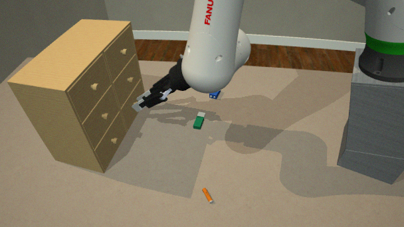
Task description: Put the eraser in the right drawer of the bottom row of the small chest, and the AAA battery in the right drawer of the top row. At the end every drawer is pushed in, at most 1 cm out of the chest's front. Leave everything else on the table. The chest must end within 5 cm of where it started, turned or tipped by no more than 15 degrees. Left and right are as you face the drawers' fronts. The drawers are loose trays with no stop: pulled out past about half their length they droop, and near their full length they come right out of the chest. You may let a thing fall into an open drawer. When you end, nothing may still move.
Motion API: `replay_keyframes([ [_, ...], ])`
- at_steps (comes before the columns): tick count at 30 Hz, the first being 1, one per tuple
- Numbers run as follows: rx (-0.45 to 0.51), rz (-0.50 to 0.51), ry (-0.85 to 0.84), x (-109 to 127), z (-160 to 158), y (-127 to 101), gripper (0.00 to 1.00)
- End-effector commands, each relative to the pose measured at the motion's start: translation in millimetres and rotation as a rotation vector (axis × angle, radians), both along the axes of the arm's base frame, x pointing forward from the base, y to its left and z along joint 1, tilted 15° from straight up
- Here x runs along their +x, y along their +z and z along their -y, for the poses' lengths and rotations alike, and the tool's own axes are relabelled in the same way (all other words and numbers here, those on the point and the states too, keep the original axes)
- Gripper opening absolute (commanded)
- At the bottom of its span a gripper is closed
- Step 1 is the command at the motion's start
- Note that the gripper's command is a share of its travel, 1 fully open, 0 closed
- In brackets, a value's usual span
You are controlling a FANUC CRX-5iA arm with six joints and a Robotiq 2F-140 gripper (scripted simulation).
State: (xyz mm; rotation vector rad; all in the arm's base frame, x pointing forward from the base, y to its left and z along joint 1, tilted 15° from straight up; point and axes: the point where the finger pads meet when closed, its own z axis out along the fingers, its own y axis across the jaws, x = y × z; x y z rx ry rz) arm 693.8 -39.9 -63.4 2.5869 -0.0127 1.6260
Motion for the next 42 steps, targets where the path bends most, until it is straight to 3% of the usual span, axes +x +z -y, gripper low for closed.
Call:
replay_keyframes([
  [1,0.0,0.0,0.0,0.1,0.0,0.1,0.08],
  [42,0.0,0.0,0.0,-4.0,-0.1,-0.9,0.08],
])
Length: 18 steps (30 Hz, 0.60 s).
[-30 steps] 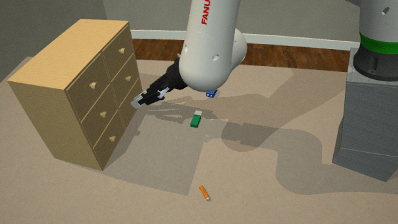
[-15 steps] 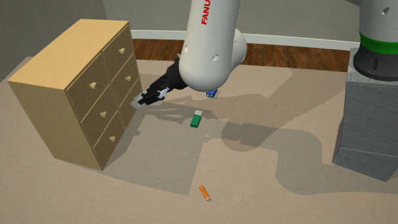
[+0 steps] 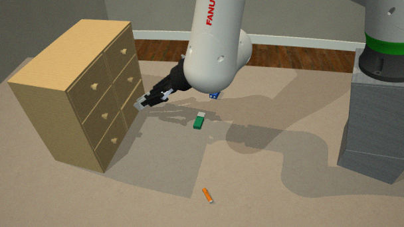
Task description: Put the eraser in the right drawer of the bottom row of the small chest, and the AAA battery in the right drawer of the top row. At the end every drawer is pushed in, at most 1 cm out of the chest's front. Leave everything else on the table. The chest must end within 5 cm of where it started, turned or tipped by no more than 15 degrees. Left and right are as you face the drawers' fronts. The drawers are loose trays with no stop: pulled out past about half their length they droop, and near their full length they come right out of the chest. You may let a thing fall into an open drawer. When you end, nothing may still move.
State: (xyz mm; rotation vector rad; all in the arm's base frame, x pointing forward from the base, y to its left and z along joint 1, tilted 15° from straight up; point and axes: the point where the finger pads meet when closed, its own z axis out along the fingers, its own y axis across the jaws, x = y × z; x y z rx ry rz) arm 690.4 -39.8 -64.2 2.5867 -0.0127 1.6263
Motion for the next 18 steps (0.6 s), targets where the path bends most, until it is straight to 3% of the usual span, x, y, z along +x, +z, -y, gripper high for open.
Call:
replay_keyframes([
  [1,0.0,0.0,0.0,-1.1,0.0,-0.3,0.08],
  [18,0.0,0.0,0.0,-15.9,-0.6,-4.1,0.08],
])
